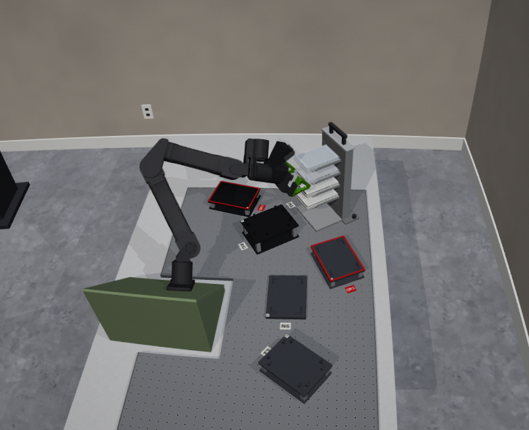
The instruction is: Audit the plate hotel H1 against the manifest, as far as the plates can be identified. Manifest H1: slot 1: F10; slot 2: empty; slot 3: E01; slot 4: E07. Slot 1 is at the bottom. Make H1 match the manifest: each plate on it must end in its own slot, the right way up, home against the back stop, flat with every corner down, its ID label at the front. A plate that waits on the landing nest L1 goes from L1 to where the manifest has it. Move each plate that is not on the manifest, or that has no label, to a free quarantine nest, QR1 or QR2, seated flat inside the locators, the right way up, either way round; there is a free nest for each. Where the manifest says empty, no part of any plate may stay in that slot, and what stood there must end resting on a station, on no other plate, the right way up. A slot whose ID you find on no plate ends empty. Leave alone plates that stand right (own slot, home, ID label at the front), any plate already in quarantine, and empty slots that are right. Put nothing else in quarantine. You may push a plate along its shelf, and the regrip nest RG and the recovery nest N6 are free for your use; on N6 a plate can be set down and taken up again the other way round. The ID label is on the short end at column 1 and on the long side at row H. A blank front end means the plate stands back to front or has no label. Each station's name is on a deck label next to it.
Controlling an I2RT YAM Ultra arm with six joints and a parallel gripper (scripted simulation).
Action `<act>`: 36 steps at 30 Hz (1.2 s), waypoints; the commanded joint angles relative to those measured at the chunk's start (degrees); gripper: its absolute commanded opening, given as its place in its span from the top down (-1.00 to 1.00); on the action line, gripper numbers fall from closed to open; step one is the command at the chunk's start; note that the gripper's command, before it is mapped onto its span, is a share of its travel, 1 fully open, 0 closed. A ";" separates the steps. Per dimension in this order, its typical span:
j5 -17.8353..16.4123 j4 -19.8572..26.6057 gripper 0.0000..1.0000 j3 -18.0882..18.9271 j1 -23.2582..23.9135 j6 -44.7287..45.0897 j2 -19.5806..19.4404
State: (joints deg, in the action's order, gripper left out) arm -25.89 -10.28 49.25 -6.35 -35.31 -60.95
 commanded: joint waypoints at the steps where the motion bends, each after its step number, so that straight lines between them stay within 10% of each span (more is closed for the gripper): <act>1: 0.79 -0.32 -1.00 1.39 0.07 -0.04 -0.39; 36: 0.88 -0.38 -0.72 2.01 -0.01 -0.04 -1.06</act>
State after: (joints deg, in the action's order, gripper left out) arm -25.67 -10.41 50.87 -6.48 -35.31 -62.17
